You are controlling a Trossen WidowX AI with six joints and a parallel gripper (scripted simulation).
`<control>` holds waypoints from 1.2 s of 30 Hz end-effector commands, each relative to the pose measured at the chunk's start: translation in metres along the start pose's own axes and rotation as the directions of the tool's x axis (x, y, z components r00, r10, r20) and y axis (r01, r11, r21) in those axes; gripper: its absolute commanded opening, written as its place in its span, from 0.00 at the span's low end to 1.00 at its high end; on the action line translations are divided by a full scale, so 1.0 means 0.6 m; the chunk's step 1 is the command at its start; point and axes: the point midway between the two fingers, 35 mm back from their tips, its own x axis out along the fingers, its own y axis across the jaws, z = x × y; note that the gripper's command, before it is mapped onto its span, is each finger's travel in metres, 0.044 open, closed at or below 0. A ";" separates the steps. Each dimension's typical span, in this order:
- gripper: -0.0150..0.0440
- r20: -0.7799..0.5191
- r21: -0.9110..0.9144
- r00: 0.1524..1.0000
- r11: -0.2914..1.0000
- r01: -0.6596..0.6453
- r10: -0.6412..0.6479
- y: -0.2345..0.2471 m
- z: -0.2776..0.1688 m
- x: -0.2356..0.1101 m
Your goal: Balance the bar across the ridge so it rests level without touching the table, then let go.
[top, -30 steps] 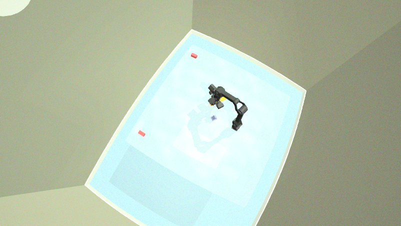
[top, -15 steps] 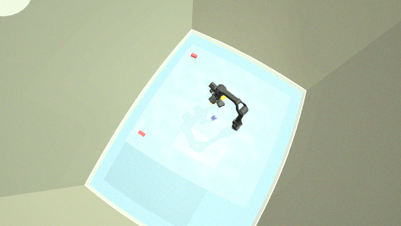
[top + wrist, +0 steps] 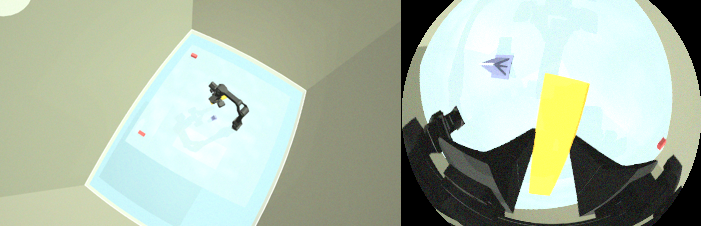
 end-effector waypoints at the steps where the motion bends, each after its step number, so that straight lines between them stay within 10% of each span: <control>1: 0.25 -0.004 0.004 1.000 1.000 -0.002 0.002 0.018 0.021 -0.003; 36: 0.25 0.004 0.045 1.000 0.999 -0.012 0.012 0.189 0.155 -0.004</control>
